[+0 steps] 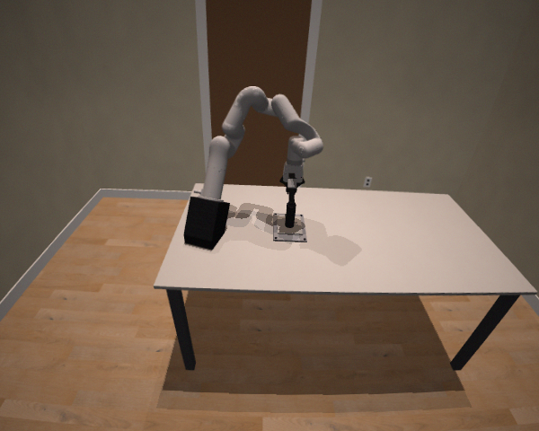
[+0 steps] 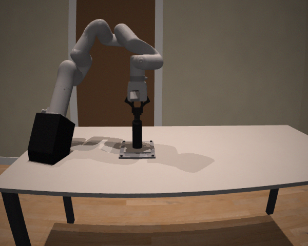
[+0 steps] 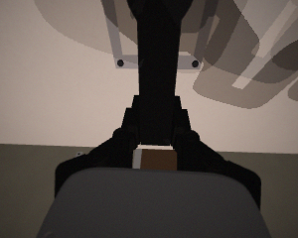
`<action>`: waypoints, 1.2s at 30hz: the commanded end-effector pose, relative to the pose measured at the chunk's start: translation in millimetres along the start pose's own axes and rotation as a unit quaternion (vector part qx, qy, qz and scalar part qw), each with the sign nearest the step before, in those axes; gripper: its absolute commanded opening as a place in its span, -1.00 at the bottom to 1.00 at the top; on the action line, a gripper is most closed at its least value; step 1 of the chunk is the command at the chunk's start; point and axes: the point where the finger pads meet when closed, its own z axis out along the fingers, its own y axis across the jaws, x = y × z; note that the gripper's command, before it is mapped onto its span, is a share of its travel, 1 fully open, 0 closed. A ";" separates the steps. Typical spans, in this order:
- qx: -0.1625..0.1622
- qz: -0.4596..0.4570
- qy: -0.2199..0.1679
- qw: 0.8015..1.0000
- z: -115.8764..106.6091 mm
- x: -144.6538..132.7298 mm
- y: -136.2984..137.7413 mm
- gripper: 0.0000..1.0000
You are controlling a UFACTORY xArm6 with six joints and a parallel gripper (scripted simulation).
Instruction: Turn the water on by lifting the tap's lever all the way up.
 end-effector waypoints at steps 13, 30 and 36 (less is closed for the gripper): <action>0.001 0.000 0.000 1.000 -2.3 1.0 -1.0 -1.00; 0.001 0.000 0.000 1.000 -2.3 1.0 -1.0 0.33; 0.001 0.000 0.000 1.000 -2.3 1.0 -1.0 0.33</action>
